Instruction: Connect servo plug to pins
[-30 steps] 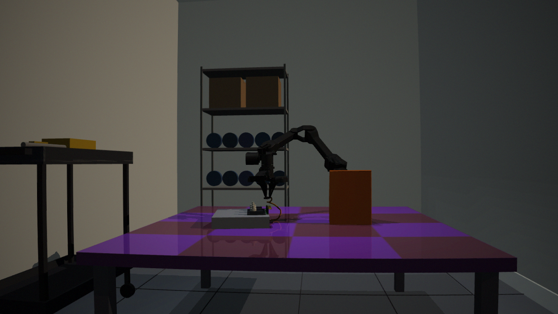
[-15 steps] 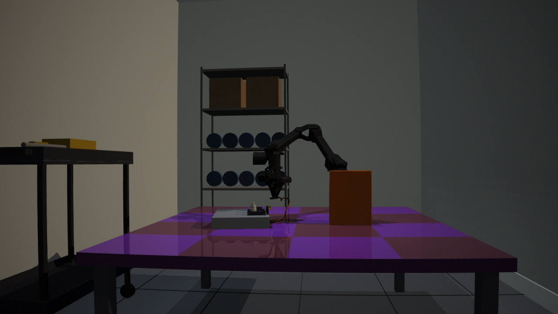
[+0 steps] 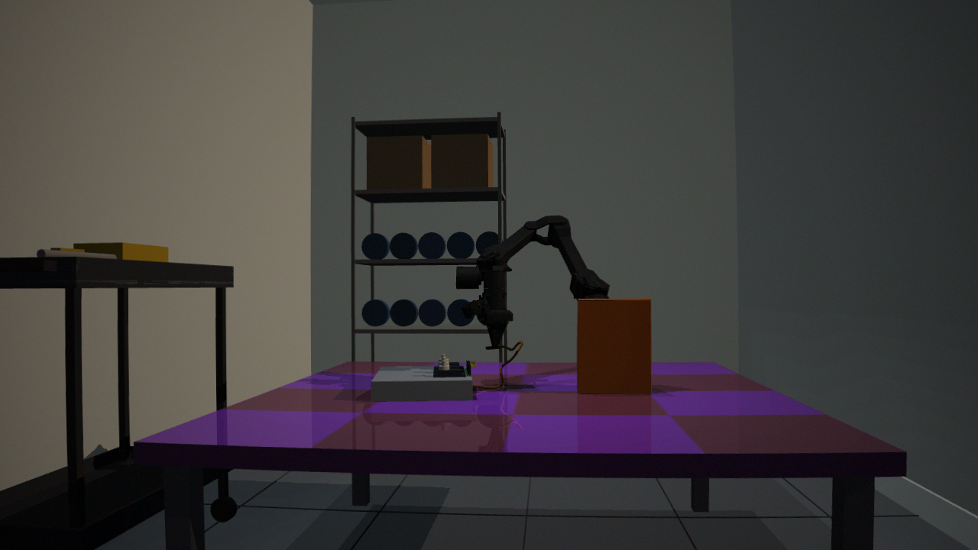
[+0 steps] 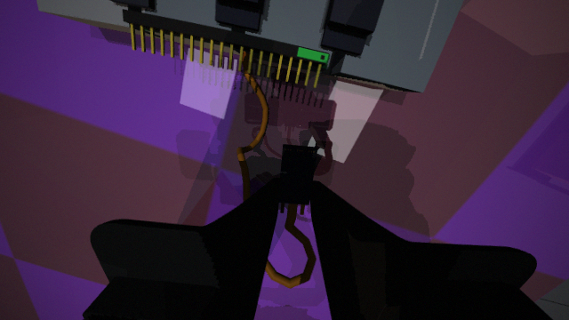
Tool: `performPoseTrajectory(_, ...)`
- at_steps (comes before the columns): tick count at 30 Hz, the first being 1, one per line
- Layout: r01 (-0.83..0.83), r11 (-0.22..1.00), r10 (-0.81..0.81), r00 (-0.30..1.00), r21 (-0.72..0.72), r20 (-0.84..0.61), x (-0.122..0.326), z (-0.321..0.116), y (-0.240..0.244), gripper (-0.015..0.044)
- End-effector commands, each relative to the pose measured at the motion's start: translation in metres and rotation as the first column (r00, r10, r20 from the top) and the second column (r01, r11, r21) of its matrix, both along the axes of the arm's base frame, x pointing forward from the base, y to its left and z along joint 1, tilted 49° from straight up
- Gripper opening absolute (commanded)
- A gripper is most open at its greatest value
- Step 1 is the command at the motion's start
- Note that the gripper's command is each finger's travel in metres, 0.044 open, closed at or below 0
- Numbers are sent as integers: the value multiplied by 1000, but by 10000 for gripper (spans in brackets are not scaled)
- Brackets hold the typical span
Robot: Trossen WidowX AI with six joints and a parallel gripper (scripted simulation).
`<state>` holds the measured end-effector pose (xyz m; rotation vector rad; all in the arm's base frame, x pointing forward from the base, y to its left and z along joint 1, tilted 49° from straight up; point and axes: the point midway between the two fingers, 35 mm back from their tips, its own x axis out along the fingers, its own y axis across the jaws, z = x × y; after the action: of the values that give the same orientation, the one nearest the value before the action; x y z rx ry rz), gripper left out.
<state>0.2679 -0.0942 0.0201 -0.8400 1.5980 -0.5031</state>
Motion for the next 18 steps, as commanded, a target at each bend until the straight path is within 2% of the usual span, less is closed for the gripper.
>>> performPoseTrajectory(1, 71, 997, -71, 994, 4, 87, -10, -2, 3, 0)
performPoseTrajectory(12, 74, 997, -74, 993, 2, 91, -12, -27, -27, 0)
performPoseTrajectory(18, 74, 997, -74, 993, 2, 91, -10, -28, -27, 0)
